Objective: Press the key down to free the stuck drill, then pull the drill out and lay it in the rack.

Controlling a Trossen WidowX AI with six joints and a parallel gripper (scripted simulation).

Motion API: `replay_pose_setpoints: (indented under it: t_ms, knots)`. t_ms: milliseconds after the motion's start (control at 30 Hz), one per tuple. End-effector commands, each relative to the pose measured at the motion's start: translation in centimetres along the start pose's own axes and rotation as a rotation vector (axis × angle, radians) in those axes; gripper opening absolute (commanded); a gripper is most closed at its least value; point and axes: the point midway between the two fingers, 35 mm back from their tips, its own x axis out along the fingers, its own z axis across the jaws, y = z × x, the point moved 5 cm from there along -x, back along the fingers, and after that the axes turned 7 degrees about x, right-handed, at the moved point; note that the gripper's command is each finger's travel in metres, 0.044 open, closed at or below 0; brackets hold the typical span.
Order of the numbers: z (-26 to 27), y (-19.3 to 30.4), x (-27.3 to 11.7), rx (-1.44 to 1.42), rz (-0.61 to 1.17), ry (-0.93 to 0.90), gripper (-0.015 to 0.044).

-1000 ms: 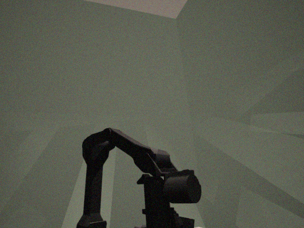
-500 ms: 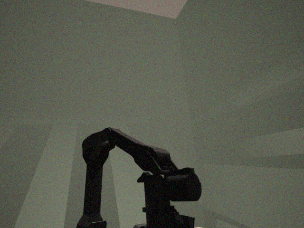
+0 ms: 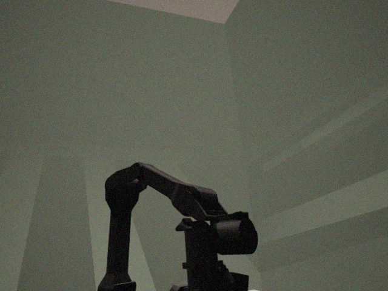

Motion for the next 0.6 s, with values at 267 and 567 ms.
replay_pose_setpoints:
  t_ms: [267,567]
  knots:
    - [1.8,-0.2,0.3,0.001,-0.004,0.000,0.0000]
    - [3.2,-0.3,0.6,0.001,-0.005,-0.001,0.0000]
